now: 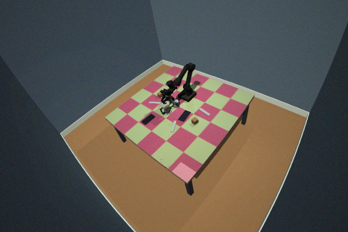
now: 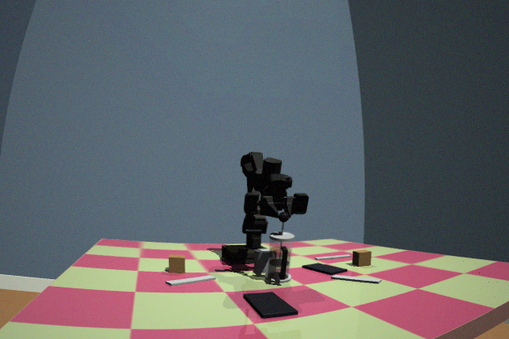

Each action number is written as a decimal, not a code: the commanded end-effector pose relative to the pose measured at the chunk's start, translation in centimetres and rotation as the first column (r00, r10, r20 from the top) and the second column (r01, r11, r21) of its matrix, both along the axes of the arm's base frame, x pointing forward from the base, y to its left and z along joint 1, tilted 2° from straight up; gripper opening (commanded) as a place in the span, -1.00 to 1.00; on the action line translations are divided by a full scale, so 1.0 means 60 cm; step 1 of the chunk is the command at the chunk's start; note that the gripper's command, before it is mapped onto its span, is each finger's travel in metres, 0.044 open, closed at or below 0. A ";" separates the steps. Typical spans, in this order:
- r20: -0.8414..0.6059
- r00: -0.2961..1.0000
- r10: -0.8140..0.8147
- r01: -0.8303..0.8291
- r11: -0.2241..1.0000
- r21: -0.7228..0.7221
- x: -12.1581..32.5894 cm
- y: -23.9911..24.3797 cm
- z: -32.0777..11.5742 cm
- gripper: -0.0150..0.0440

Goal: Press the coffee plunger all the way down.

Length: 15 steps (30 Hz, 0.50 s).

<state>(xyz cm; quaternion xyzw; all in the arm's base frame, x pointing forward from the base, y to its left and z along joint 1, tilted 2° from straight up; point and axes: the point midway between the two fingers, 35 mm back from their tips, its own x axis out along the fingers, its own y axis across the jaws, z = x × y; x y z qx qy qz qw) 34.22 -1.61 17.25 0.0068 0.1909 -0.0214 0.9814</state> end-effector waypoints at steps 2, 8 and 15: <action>-0.085 0.996 -0.002 0.002 1.000 0.006 -0.003 0.000 -0.045 -0.10; -0.085 0.996 -0.002 0.002 1.000 0.006 -0.001 0.000 -0.043 -0.10; -0.085 0.996 -0.002 0.002 1.000 0.006 0.002 0.000 -0.042 -0.10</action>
